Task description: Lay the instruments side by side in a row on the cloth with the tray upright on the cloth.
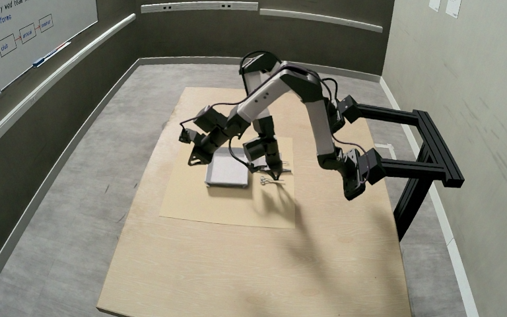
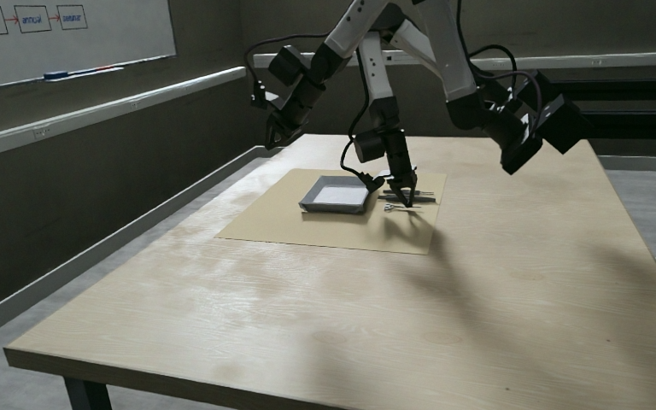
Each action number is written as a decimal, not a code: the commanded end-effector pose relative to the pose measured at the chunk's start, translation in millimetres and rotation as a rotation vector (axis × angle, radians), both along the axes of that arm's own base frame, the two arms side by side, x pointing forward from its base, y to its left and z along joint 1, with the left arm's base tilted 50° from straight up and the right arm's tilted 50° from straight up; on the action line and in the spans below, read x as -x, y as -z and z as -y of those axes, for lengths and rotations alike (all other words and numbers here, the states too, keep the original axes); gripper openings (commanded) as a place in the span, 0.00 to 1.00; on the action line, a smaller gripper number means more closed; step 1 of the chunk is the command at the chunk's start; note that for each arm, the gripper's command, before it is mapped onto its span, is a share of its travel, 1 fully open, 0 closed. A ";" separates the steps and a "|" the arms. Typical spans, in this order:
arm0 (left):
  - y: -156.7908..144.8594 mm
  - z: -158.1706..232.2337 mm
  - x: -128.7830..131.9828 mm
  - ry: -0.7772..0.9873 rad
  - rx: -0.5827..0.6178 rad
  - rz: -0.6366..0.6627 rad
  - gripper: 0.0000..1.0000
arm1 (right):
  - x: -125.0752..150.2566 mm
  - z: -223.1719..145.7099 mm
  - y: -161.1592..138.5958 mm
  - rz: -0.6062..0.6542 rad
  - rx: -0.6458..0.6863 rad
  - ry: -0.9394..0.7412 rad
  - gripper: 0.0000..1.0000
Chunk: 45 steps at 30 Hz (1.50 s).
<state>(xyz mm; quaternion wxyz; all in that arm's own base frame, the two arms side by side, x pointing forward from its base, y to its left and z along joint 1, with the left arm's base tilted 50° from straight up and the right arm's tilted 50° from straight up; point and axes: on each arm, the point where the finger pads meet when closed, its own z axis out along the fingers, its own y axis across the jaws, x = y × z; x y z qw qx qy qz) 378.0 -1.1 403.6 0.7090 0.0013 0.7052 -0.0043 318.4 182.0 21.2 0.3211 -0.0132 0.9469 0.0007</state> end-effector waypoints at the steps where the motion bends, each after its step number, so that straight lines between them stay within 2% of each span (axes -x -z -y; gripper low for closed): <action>1: -26.7 1.4 7.6 0.008 0.005 0.072 0.27 | -7.2 -0.3 5.7 -0.003 -0.002 0.000 0.06; 7: -26.7 1.4 7.6 0.008 0.005 0.072 0.27 | -1.8 -1.3 10.7 0.005 0.013 -0.013 0.06; 12: -26.7 1.4 7.6 0.008 0.005 0.072 0.27 | 0.0 -4.2 7.4 0.009 0.009 -0.022 0.06; 14: -26.7 1.4 7.6 0.008 0.005 0.072 0.27 | -2.9 -9.3 -2.4 0.051 -0.014 -0.028 0.06; 15: -26.7 1.4 7.6 0.008 0.005 0.072 0.27 | -3.1 1.8 11.7 -0.004 0.010 -0.003 0.10; 29: -26.7 1.4 7.6 0.008 0.005 0.072 0.27 | -6.8 -0.5 8.5 0.008 -0.001 -0.001 0.10; 31: -26.7 1.4 7.6 0.008 0.005 0.072 0.27 | 5.6 -3.5 -5.6 0.023 -0.007 -0.015 0.10; 36: -26.7 1.4 7.6 0.008 0.005 0.072 0.27 | 10.6 -2.5 -8.8 0.020 -0.005 -0.011 0.10; 37: -26.7 1.4 7.6 0.008 0.005 0.072 0.27 | 1.3 -5.3 -10.6 0.034 -0.017 -0.007 0.10; 39: -26.7 1.4 7.6 0.008 0.005 0.072 0.27 | 4.6 -2.1 -6.9 0.021 -0.008 -0.006 0.10; 40: -26.7 1.4 7.6 0.008 0.005 0.072 0.27 | 19.0 0.5 -12.4 0.011 0.005 -0.005 0.10; 42: -26.7 1.4 7.6 0.008 0.005 0.072 0.27 | 24.9 0.8 -17.9 0.009 0.007 -0.003 0.10; 45: -26.7 1.4 7.6 0.008 0.005 0.072 0.27 | 19.0 -9.9 -29.7 0.043 -0.027 -0.020 0.10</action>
